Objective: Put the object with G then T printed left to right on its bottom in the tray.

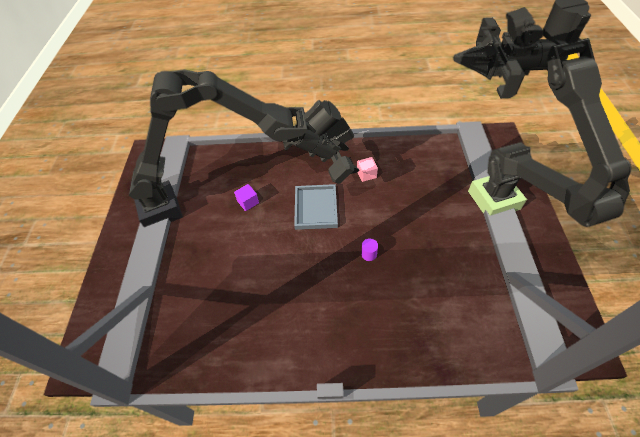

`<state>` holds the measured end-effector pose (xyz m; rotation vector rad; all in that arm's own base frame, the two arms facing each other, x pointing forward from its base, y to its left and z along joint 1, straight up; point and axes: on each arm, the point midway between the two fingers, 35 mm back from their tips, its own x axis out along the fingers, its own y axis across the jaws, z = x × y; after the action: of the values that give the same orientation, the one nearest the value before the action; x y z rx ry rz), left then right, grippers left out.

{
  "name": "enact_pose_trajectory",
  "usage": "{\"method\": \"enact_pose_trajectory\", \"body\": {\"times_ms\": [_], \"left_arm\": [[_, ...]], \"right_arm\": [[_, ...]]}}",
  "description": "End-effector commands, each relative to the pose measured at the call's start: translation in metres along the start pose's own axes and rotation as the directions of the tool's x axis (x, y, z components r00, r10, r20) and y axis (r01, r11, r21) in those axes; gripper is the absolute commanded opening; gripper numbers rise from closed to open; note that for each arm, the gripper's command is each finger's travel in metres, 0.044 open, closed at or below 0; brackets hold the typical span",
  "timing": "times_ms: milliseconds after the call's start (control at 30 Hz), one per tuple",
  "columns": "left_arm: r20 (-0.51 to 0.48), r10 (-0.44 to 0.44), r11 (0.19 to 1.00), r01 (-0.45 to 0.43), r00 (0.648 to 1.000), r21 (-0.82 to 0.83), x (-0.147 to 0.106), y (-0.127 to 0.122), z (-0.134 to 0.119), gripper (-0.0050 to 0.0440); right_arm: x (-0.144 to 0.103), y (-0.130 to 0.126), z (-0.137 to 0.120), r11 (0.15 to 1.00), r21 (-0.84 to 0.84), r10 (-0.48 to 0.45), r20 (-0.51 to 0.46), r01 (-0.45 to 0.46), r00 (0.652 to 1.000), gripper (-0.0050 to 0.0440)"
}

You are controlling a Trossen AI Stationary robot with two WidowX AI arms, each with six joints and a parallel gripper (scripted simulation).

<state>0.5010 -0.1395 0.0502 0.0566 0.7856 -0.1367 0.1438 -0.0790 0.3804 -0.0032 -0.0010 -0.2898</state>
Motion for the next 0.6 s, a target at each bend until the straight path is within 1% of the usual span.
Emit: {"method": "enact_pose_trajectory", "body": {"times_ms": [0, 167, 300, 367, 567], "left_arm": [[0.033, -0.002, 1.000, 0.002, 0.999, -0.006, -0.006, -0.001, 0.015, 0.0400], [0.029, -0.003, 1.000, 0.003, 1.000, -0.004, -0.007, -0.001, 0.012, 0.0400], [0.025, -0.001, 1.000, 0.002, 1.000, -0.004, 0.005, 0.000, 0.013, 0.0400], [0.025, -0.003, 1.000, 0.003, 1.000, -0.003, 0.014, 0.000, 0.014, 0.0400], [0.027, -0.004, 1.000, 0.004, 1.000, -0.001, 0.051, 0.000, 0.016, 0.0400]], "right_arm": [[0.000, 0.000, 0.000, 1.000, -0.001, -0.001, 0.001, 0.001, 1.000, -0.0050], [0.000, 0.000, 0.000, 1.000, -0.001, -0.001, 0.001, 0.001, 1.000, -0.0050], [0.000, 0.000, 0.000, 1.000, -0.001, -0.001, 0.001, 0.001, 1.000, -0.0050], [0.000, 0.000, 0.000, 1.000, -0.001, -0.001, 0.001, 0.001, 1.000, -0.0050], [0.000, 0.000, 0.000, 1.000, -0.001, -0.001, 0.001, 0.001, 1.000, -0.0050]]}}
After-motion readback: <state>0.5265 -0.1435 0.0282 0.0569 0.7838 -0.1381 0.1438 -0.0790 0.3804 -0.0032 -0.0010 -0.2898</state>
